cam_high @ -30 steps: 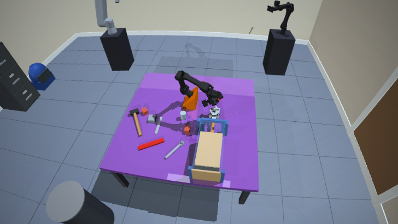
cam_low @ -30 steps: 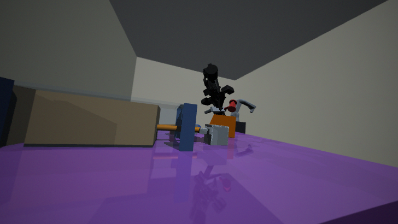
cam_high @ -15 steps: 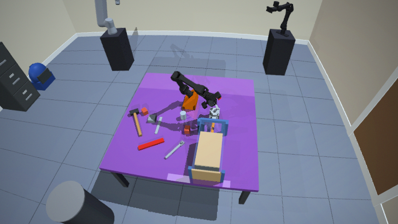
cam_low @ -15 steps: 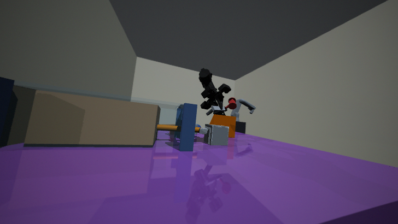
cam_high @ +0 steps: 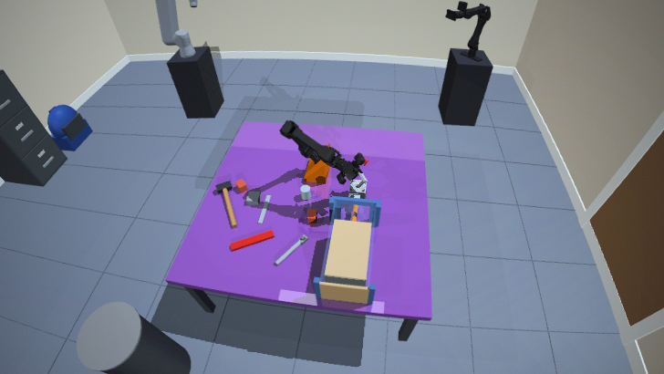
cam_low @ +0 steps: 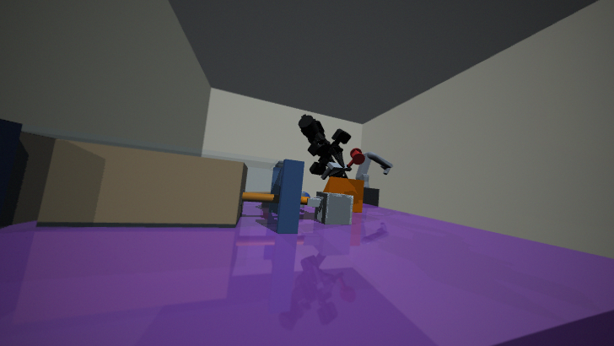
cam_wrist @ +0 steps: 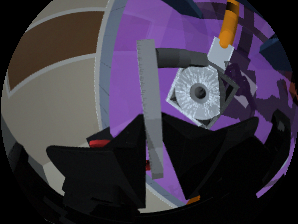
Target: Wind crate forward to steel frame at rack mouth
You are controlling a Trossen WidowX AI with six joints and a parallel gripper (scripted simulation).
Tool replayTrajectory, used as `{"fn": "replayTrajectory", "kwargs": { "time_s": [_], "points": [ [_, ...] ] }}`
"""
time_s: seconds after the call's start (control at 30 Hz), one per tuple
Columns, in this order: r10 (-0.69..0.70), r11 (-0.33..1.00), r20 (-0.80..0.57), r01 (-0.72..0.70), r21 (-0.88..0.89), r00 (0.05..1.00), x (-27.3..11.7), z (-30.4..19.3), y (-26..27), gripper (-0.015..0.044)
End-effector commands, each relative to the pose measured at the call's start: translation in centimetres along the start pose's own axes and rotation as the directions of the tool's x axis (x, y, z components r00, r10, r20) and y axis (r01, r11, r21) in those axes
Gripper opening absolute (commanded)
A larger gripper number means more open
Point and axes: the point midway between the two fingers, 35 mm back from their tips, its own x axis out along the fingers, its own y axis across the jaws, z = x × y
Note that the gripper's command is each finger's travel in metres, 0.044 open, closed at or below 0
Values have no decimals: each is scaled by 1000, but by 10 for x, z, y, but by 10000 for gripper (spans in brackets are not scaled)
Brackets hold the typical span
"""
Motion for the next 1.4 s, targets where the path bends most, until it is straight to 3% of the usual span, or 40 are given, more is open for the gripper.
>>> {"fn": "replayTrajectory", "kwargs": {
  "time_s": [0.0, 0.57, 1.37],
  "points": [
    [82, 997, 6, -82, -9, 997, -2, 1, 2, 0],
    [355, 935, 10, -355, -10, 935, -2, 1, 1, 0],
    [651, 759, 14, -651, -12, 759, -1, 0, 0, 0]
  ]
}}
